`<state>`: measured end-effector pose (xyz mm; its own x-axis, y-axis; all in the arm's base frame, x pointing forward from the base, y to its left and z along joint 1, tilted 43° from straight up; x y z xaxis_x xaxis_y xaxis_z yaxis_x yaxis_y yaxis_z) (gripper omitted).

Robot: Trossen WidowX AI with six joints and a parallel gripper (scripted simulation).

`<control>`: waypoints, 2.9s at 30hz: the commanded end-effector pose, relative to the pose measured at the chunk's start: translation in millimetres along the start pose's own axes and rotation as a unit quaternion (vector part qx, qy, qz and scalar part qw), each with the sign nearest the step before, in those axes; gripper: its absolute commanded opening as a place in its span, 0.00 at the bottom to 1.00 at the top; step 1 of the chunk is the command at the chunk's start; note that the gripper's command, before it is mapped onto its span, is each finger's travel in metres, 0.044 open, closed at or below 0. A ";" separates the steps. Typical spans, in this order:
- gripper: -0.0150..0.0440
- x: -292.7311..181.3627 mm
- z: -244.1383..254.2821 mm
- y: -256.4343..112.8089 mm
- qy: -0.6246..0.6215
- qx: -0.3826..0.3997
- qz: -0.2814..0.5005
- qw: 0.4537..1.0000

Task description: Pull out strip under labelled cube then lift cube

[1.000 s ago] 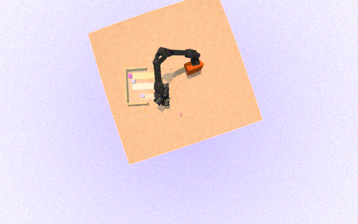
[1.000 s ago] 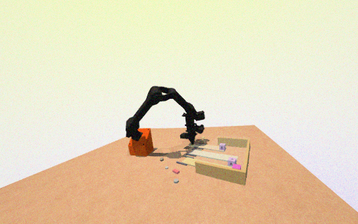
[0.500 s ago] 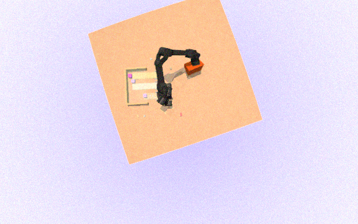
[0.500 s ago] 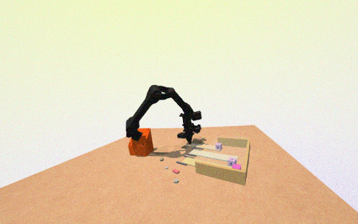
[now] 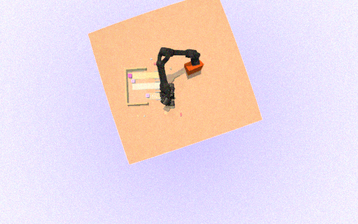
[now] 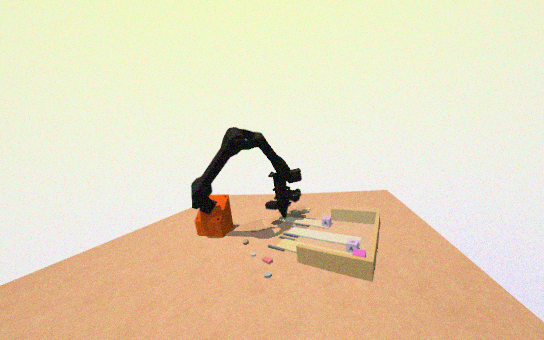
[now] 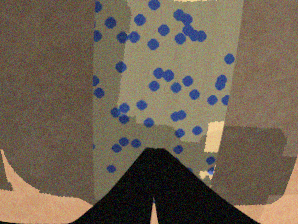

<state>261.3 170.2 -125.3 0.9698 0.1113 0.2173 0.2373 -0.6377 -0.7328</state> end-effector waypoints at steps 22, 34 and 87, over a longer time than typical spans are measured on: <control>0.25 -47.7 1.3 3.0 -0.004 -0.001 0.015 1.000; 0.25 -55.5 2.1 2.8 -0.004 -0.001 0.015 1.000; 0.83 -2.0 -4.4 -41.0 -0.017 -0.001 0.014 1.000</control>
<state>236.1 191.3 -98.7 0.9793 0.1131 0.1679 0.2009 -0.6451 -0.7372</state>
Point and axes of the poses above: the point midway between the two fingers, 35 mm back from their tips, its own y axis out along the fingers, its own z axis across the jaws, x = y × z, the point moved 4 cm from there along -y, back along the fingers, and after that the axes turned 7 degrees about -y, right-handed, at the moved point
